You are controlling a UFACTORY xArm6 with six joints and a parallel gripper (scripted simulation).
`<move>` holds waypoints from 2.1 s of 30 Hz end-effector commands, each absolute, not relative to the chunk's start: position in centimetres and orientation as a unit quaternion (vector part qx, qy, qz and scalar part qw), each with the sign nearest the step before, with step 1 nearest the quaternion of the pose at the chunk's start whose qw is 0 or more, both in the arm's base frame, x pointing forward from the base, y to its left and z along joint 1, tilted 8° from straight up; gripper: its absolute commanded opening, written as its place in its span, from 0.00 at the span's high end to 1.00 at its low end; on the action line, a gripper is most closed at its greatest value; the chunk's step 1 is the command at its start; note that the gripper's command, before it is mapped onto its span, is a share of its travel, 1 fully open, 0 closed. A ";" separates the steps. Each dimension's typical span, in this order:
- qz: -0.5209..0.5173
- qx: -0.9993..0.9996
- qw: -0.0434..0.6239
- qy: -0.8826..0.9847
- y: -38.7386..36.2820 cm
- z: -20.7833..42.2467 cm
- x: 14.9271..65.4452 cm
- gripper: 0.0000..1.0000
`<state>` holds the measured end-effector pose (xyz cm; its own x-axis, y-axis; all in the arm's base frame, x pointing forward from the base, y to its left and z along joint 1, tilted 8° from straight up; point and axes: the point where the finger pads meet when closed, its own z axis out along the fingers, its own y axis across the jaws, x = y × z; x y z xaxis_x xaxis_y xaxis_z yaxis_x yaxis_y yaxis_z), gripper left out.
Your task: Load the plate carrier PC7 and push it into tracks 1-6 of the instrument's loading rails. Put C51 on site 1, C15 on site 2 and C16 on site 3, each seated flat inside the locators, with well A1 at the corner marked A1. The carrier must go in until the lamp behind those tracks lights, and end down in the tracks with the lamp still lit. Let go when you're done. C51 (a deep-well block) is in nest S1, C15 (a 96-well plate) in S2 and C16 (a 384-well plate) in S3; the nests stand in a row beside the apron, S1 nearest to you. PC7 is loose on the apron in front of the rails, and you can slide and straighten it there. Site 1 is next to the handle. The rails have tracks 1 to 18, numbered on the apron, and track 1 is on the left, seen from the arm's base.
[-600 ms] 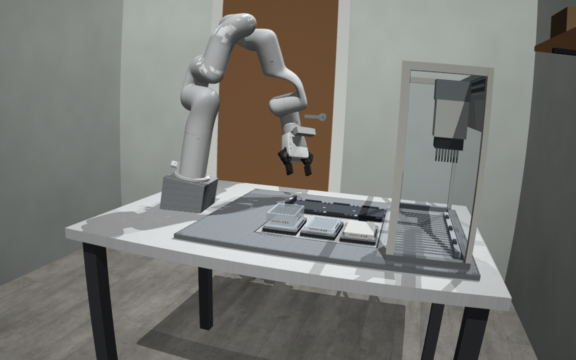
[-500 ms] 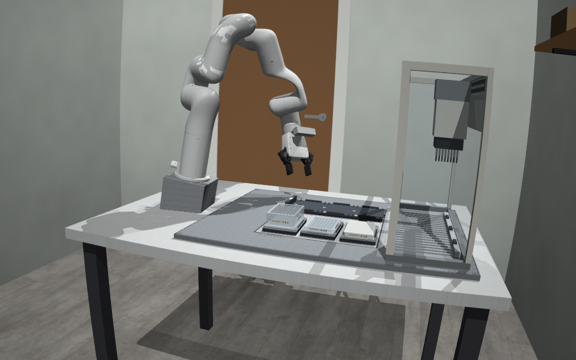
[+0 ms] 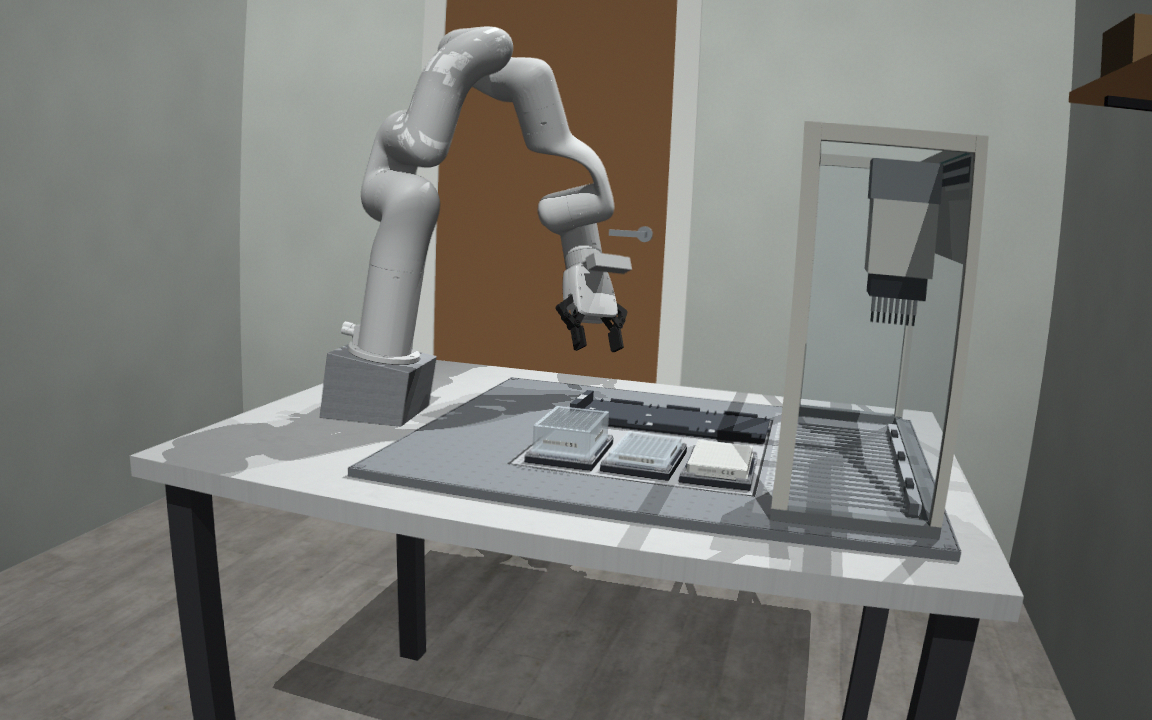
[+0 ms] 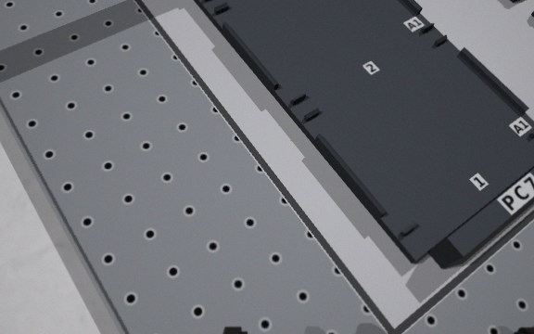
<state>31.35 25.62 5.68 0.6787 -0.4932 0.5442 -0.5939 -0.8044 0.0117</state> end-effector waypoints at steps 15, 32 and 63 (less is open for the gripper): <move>0.216 0.891 0.107 -0.385 22.7 6.7 37.0 0.00; 0.162 0.864 0.104 -0.466 18.7 7.6 42.2 0.00; 0.098 0.818 0.071 -0.562 9.4 9.3 50.4 0.00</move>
<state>49.15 10.77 8.92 0.3603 -0.8983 0.2516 -0.9291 -0.3696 0.0110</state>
